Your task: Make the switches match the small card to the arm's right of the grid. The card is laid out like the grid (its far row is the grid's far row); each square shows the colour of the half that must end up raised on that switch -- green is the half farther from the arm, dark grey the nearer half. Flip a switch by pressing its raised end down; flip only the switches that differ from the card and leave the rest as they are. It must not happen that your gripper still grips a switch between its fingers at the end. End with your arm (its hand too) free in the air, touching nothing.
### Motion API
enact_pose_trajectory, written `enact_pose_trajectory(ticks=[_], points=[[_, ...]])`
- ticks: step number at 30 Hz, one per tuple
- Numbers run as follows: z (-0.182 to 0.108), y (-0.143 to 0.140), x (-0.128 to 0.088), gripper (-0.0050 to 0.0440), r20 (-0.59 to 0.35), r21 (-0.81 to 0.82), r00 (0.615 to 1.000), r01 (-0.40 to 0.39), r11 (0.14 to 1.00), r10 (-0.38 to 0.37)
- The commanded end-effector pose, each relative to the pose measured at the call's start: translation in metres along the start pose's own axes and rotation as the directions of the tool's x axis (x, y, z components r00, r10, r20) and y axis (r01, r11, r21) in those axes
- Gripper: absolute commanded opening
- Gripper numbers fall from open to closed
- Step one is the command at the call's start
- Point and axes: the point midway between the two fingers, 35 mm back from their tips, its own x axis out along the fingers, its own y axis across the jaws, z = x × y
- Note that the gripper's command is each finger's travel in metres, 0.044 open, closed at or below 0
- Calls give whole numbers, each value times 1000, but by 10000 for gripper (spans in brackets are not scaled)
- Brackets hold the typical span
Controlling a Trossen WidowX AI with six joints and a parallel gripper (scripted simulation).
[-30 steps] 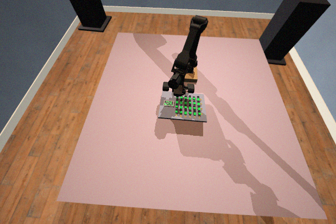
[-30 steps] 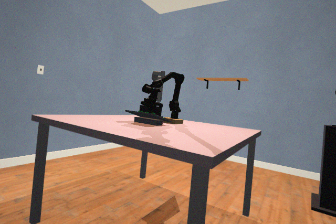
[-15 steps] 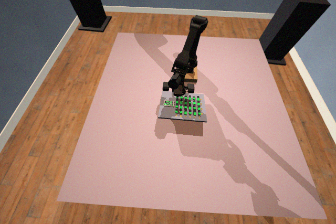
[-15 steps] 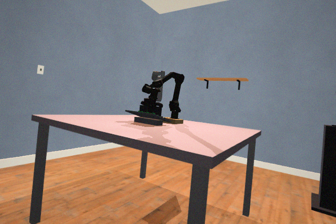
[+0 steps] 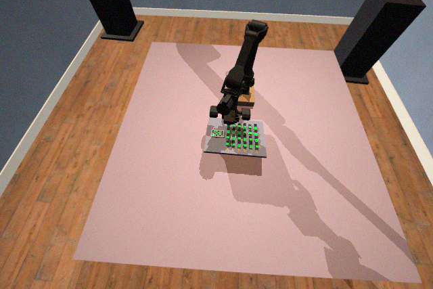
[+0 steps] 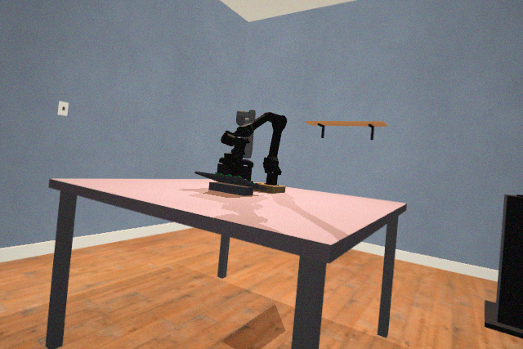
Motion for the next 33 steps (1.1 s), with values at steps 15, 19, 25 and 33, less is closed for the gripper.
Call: enact_pose_trajectory(ticks=[15,19,25,33], points=[[-1,0,3,0,-4,2,1000,2,1000,-2],[-1,0,4,0,-4,2,1000,2,1000,-2],[-1,0,4,0,-4,2,1000,2,1000,-2],[-1,0,5,0,-4,2,1000,2,1000,-2]])
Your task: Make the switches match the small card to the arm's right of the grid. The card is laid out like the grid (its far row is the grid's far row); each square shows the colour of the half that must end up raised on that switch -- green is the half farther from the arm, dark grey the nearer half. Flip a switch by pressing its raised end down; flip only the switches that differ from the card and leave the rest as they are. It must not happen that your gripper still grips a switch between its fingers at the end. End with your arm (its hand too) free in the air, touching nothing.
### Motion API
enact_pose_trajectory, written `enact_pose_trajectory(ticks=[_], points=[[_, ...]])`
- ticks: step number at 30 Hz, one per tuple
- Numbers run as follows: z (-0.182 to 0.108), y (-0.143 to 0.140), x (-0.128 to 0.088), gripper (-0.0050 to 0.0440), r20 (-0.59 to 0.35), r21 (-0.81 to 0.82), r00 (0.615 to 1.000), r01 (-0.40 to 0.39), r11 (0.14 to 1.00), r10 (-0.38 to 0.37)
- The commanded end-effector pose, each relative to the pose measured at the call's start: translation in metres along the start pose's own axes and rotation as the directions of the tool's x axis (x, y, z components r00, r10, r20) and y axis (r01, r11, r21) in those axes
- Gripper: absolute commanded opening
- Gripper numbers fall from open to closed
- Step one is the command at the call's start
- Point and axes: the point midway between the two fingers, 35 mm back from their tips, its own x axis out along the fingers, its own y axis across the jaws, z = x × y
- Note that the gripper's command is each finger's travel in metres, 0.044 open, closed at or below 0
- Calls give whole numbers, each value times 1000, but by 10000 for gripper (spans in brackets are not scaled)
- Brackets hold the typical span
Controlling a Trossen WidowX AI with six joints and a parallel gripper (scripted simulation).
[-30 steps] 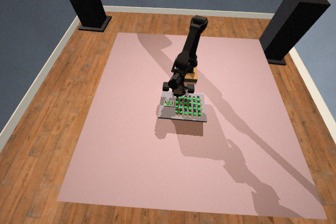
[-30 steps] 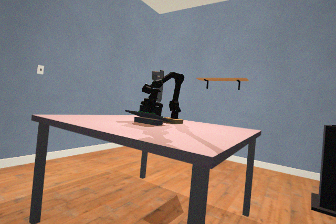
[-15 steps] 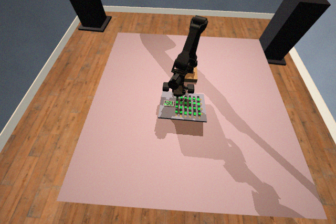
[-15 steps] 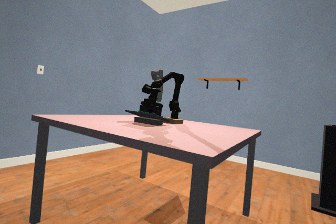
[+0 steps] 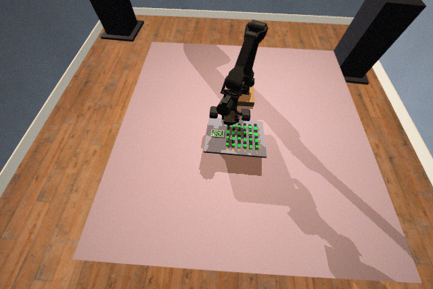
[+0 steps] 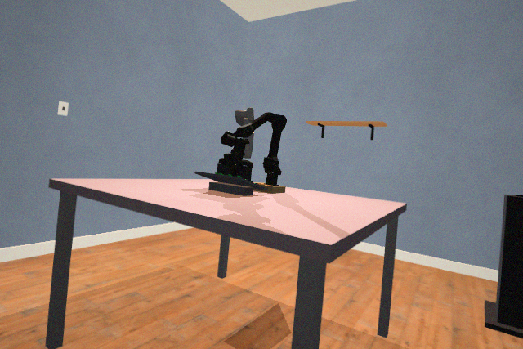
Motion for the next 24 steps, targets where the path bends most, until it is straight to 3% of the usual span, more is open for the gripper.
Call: enact_pose_trajectory(ticks=[1,16,18,21,24], points=[[-2,0,2,0,-6,3,1000,1,1000,-1],[-2,0,4,0,-6,3,1000,1,1000,-1],[0,-1,-8,0,3,1,1000,0,1000,0],[-2,0,-51,0,17,2,1000,1,1000,-1],[-4,0,-62,0,21,3,1000,1,1000,-1]])
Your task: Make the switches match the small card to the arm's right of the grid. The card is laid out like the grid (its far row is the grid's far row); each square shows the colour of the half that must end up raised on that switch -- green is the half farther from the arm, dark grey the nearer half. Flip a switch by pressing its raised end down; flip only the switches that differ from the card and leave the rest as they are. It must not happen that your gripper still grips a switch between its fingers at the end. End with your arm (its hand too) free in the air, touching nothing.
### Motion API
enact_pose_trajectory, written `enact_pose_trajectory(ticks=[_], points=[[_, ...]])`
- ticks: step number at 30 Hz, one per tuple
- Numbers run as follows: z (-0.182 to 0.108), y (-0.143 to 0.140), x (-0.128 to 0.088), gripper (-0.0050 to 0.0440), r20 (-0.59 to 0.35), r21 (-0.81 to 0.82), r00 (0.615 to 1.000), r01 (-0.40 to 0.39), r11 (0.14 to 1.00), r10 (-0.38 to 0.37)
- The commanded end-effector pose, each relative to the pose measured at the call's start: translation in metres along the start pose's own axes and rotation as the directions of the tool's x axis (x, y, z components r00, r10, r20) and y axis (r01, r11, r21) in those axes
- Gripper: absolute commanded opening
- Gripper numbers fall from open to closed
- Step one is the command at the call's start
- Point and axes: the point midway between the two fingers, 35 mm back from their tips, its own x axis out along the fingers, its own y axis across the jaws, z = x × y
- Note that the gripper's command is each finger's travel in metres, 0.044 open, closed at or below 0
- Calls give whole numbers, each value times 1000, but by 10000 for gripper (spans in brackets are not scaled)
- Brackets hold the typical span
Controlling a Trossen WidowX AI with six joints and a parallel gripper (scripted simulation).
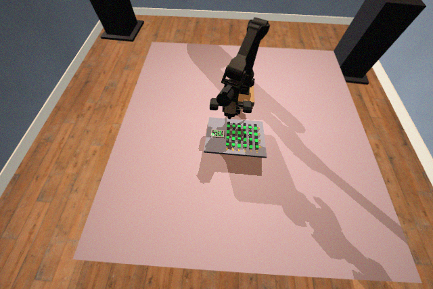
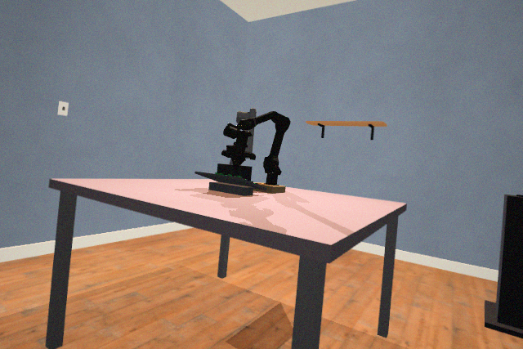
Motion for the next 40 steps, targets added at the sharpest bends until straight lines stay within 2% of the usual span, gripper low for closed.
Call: enact_pose_trajectory(ticks=[1,4,6,8,12,14,40], points=[[1,0,-17,0,16,-2,1000,2,1000,-2],[6,5,-18,0,16,-2,1000,2,1000,-2],[20,21,-20,0,14,-2,1000,2,1000,-2],[20,21,-20,0,14,-2,1000,2,1000,-2],[47,60,-24,0,16,-2,1000,2,1000,-2],[51,67,-25,0,16,-2,1000,2,1000,-2],[51,67,-25,0,16,-2,1000,2,1000,-2]])
